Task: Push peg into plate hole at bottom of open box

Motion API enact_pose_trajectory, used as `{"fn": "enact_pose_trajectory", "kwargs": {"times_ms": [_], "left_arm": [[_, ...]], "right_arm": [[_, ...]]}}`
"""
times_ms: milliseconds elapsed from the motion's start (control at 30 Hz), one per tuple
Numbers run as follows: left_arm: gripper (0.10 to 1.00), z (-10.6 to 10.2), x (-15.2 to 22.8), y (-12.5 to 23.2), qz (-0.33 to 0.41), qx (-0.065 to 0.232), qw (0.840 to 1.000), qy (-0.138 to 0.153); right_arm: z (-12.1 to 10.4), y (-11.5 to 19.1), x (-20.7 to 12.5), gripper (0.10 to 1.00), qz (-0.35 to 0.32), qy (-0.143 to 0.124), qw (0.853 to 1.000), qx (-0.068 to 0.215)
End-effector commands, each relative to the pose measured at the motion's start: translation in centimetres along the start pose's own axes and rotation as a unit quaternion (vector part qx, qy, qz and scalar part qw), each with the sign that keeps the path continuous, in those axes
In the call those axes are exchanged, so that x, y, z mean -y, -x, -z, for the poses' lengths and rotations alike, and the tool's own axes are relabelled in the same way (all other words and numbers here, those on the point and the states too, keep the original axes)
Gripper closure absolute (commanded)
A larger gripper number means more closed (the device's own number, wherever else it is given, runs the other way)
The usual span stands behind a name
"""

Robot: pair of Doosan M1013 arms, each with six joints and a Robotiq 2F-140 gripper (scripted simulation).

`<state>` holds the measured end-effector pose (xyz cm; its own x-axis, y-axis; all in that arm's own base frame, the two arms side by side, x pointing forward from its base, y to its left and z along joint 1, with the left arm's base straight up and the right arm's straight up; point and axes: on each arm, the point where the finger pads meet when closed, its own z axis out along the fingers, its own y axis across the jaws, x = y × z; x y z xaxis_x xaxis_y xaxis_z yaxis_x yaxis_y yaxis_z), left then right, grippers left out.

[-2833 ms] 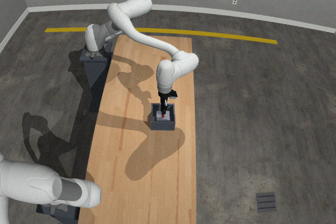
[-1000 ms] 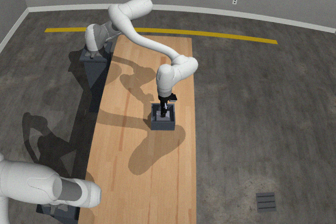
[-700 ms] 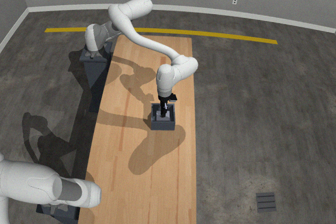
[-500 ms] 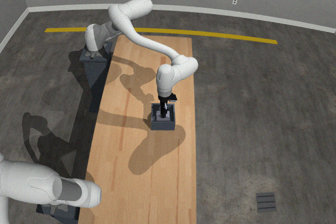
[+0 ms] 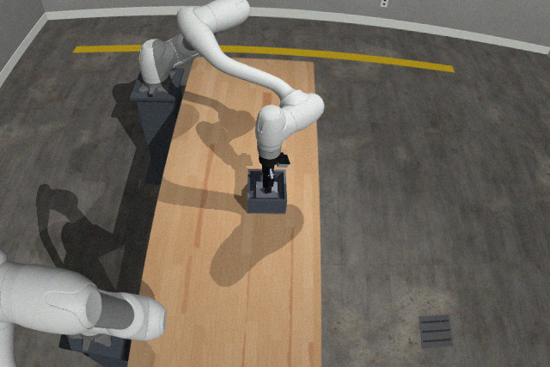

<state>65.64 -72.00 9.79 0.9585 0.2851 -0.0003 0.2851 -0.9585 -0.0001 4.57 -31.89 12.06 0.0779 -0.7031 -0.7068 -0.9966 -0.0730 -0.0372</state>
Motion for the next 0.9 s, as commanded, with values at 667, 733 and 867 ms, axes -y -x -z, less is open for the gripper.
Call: {"fn": "enact_pose_trajectory", "kwargs": {"times_ms": [667,733,867], "left_arm": [[0.849,1.1,0.0,0.0,0.0,-0.001,1.0,0.001],[0.849,1.1,0.0,0.0,0.0,-0.001,1.0,0.001],[0.849,3.1,0.0,0.0,0.0,-0.001,1.0,0.001]], "right_arm": [[0.0,0.0,0.0,0.098,0.0,0.0,1.0,-0.001],[0.0,0.0,0.0,0.098,0.0,0.0,1.0,-0.001],[0.0,0.0,0.0,0.098,0.0,0.0,1.0,-0.001]]}}
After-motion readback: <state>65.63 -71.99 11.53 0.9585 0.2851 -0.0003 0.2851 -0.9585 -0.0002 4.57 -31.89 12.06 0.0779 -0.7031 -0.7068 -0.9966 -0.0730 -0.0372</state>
